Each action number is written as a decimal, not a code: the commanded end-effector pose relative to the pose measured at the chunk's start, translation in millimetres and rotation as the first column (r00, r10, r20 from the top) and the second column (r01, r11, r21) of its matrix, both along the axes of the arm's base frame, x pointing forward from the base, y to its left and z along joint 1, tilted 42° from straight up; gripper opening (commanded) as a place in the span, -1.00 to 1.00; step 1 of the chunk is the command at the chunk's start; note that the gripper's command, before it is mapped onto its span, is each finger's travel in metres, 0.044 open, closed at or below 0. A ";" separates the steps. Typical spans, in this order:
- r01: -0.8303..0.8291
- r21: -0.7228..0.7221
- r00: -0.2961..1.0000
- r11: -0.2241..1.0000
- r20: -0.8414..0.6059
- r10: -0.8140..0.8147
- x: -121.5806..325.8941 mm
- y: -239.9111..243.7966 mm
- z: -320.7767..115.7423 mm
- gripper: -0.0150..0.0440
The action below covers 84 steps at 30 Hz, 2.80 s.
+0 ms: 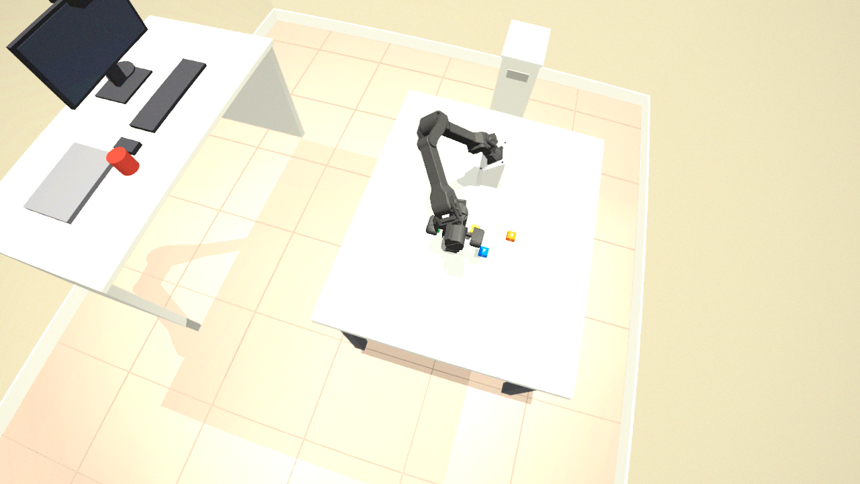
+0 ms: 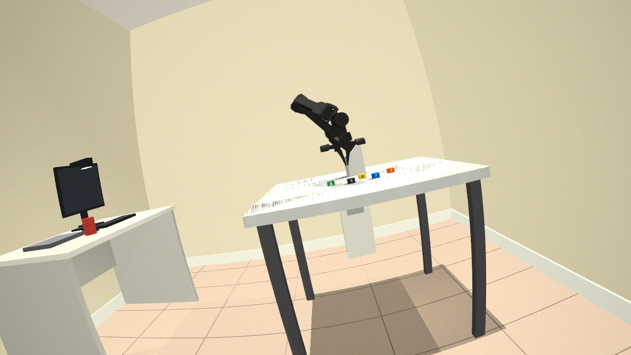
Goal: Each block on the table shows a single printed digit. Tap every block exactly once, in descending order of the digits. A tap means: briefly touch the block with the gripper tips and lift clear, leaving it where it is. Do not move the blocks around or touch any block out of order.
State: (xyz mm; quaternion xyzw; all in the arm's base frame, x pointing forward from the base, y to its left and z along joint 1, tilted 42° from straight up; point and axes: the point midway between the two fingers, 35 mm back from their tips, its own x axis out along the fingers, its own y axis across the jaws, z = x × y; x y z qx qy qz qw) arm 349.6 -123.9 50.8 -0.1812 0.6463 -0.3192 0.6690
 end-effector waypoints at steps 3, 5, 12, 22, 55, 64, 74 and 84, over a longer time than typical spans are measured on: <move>0.006 -0.005 1.000 1.000 -0.025 -0.007 -9.2 -19.2 -21.9 -0.42; 0.006 -0.005 1.000 1.000 -0.025 -0.007 -9.2 -19.2 -21.9 -0.42; 0.006 -0.005 1.000 1.000 -0.025 -0.007 -9.4 -24.0 -27.2 -0.42; 0.006 -0.006 1.000 1.000 -0.025 -0.007 -10.5 -34.6 -39.0 -0.42; 0.006 0.005 1.000 1.000 -0.028 -0.005 -54.0 79.0 5.2 -0.42; 0.006 0.003 1.000 1.000 -0.029 -0.006 -79.6 86.2 -16.3 -0.42; 0.006 -0.002 1.000 1.000 -0.029 -0.006 -85.9 38.9 -68.0 -0.42; 0.006 -0.002 1.000 1.000 -0.029 -0.006 -86.4 30.0 -78.2 -0.42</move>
